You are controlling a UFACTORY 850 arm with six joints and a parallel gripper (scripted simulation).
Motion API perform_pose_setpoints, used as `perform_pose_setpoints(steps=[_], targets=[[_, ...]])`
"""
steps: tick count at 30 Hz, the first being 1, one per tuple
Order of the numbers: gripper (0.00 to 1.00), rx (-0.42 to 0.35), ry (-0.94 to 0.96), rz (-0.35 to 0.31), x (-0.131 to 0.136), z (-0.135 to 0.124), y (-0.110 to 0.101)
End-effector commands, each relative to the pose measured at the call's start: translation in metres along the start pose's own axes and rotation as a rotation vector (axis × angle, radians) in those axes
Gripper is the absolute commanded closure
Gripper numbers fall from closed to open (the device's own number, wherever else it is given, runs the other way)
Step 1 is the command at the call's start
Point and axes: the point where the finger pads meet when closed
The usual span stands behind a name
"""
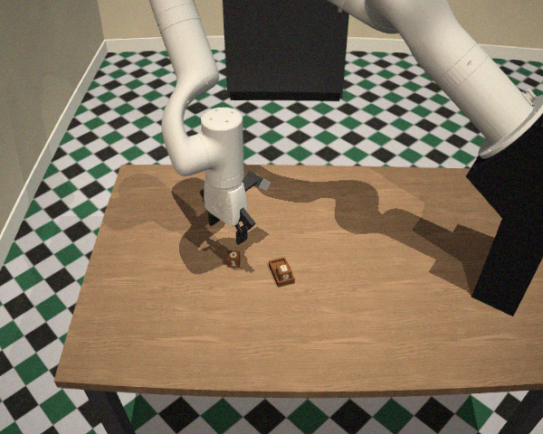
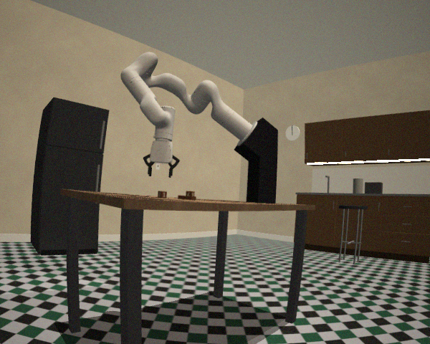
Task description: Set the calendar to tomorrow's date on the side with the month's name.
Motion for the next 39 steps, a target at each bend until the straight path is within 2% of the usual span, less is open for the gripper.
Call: perform_pose_setpoints(steps=[1,14,23,30,31,39], targets=[[0.00,0.011,-0.129,-0.008,0.002,-0.001,-0.001],[0.00,0.009,-0.556,-0.009,0.012,-0.005,-0.004],[0.00,0.008,-0.697,-0.009,0.016,-0.006,-0.004],[0.00,0.008,-0.721,-0.009,0.016,-0.007,-0.005],[0.53,0.008,-0.721,-0.009,0.016,-0.007,-0.005],[0.53,0.008,-0.721,-0.009,0.016,-0.007,-0.005]])
Point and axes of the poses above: the point where the finger pads meet when closed, its own y axis out along the fingers, its own x axis across the jaws, z = x × y, and after that the axes turned 10 degrees about -y, right-handed
